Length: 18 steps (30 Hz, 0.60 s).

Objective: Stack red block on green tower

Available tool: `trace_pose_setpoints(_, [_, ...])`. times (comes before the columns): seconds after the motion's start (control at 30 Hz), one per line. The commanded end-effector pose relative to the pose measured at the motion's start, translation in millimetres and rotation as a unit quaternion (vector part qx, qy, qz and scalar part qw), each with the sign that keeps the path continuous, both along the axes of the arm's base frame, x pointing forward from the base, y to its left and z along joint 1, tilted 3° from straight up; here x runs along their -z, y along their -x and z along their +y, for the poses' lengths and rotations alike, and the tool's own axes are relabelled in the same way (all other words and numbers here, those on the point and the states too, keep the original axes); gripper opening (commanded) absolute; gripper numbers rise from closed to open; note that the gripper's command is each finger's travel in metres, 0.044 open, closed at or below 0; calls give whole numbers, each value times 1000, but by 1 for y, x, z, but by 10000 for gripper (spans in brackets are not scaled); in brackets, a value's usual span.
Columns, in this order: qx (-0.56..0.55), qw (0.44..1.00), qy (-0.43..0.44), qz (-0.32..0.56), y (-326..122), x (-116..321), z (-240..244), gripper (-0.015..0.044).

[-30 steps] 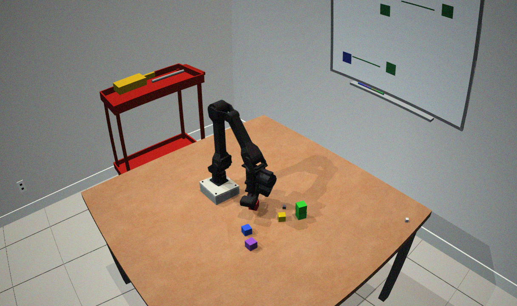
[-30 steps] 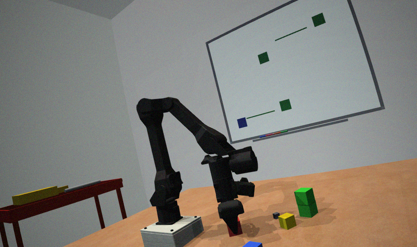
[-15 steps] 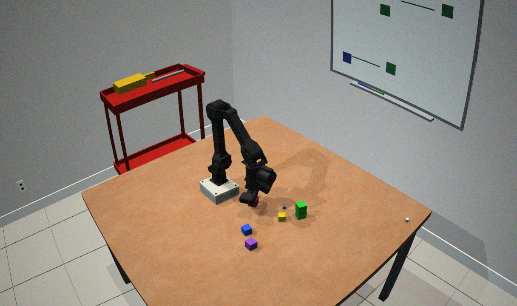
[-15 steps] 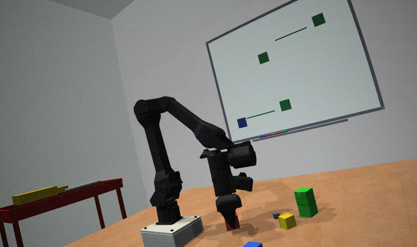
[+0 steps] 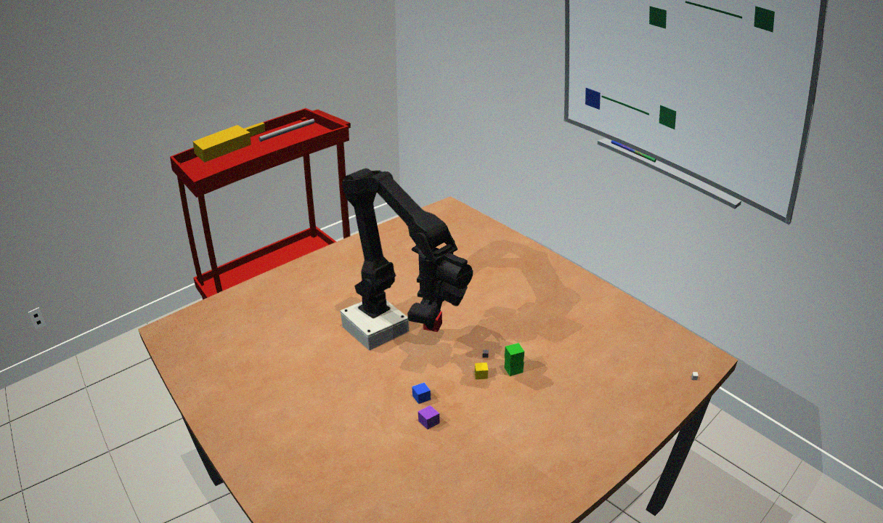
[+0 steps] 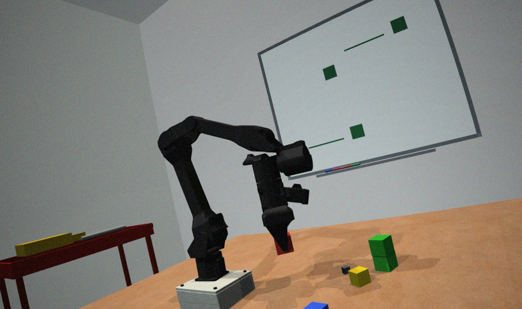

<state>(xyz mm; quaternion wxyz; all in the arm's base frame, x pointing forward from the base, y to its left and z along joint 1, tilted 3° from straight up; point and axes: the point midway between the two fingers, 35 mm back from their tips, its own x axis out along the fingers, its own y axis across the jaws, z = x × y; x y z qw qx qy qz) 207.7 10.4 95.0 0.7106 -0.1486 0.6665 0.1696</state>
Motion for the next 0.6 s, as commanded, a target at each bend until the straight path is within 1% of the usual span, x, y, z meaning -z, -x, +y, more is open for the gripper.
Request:
trace_pose_setpoints(0.0, [-2, 1000, 1, -1, 1, -19, -1, 0])
trace_pose_setpoints(0.1, [-2, 1000, 1, -1, 2, -26, -1, 0])
trace_pose_setpoints(0.37, [-2, 1000, 1, -1, 1, -27, -1, 0])
trace_pose_setpoints(0.57, [-2, 1000, 1, -2, -20, -36, 4, 0])
